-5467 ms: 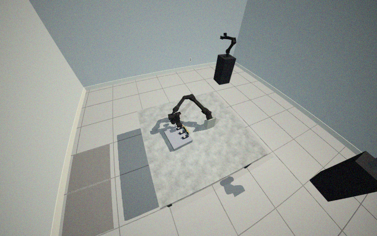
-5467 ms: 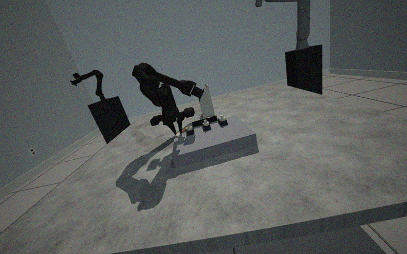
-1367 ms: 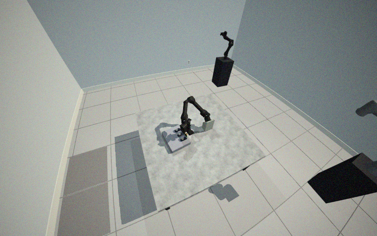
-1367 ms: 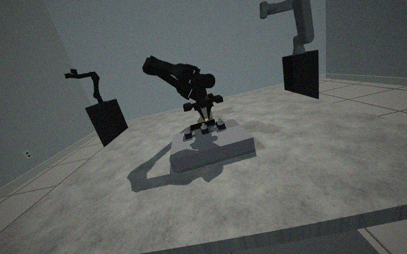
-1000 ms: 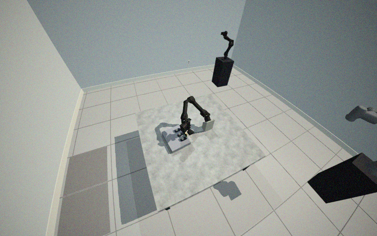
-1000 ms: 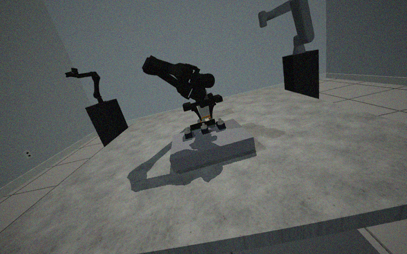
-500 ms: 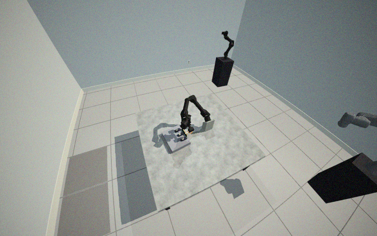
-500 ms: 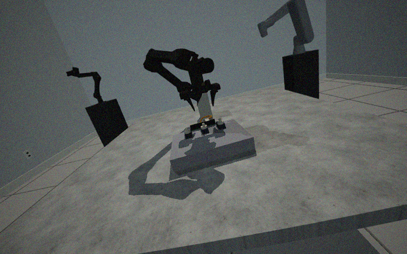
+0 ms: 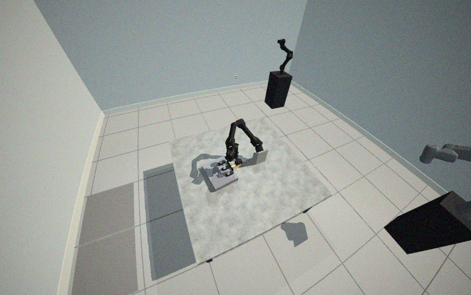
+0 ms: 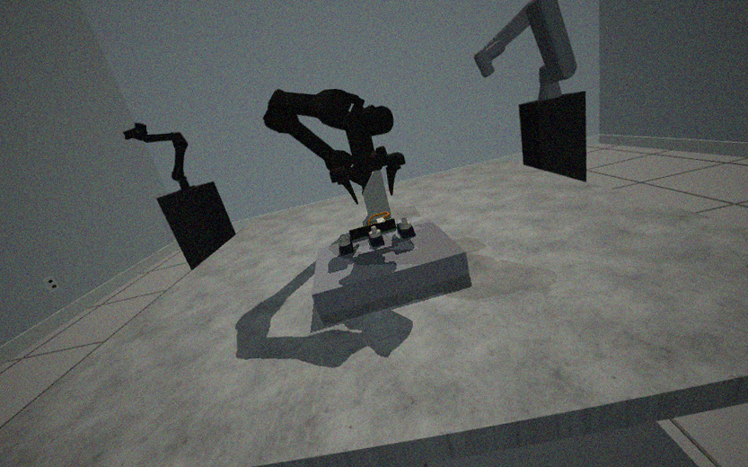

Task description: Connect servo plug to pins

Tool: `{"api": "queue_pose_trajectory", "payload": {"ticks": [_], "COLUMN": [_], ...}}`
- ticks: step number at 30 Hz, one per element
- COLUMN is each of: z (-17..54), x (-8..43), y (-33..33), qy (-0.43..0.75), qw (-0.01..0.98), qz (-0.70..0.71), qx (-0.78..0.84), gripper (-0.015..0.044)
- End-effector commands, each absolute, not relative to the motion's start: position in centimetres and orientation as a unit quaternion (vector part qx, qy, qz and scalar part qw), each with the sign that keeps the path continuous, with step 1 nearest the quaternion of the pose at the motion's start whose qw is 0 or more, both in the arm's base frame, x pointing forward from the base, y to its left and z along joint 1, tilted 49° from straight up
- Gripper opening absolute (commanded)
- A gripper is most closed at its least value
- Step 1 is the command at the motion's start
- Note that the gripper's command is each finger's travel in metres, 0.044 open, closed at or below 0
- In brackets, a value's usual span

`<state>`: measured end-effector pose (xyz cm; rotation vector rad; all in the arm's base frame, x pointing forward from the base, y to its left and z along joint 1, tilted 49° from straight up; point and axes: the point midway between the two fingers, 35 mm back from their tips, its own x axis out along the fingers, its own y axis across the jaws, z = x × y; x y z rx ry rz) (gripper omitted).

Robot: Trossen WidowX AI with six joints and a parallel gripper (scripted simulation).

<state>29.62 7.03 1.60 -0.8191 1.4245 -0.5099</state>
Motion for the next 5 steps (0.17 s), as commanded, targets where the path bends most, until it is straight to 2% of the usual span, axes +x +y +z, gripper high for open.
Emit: {"api": "queue_pose_trajectory", "payload": {"ticks": [1, 5], "z": [1.61, 1.61], "x": [29.61, 29.61], "y": [7.08, 7.08], "qy": [0.628, 0.628], "qw": [0.653, 0.653], "qz": [-0.226, -0.226], "qx": [-0.358, -0.358], "gripper": [0.0440, 0.0440]}}
